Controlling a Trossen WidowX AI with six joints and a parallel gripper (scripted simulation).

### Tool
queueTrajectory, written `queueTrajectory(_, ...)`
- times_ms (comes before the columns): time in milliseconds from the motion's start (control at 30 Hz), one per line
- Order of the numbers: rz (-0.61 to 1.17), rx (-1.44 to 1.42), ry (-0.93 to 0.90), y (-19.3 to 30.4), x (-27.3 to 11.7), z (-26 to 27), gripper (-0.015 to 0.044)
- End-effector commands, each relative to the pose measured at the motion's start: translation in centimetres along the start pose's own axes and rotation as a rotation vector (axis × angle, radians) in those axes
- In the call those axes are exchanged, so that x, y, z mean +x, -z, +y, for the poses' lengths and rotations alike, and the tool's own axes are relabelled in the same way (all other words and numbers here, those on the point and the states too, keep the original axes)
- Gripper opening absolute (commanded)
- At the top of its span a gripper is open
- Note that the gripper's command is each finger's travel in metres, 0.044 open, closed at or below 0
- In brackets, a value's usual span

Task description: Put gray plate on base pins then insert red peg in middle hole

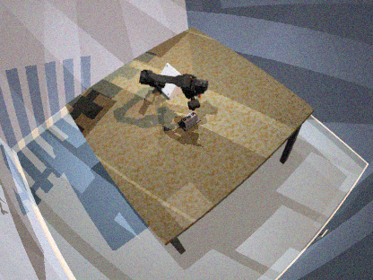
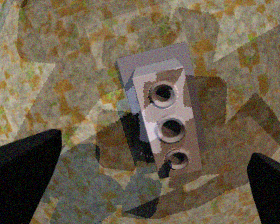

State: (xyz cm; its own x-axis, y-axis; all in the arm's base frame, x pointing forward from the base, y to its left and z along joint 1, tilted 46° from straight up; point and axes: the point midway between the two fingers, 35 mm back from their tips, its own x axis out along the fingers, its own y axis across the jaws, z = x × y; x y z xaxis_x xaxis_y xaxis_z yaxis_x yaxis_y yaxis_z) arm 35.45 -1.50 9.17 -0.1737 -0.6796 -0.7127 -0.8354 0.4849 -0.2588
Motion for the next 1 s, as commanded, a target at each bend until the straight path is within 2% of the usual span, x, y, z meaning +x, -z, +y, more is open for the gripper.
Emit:
queueTrajectory(0,-0.017,0.383,-0.005,-2.7,-0.4,3.0,0.0440)
queueTrajectory(333,-0.019,1.198,-0.032,-6.7,-0.2,9.4,0.0440)
queueTrajectory(967,0.003,2.170,-0.003,-9.3,0.4,16.3,0.0440)
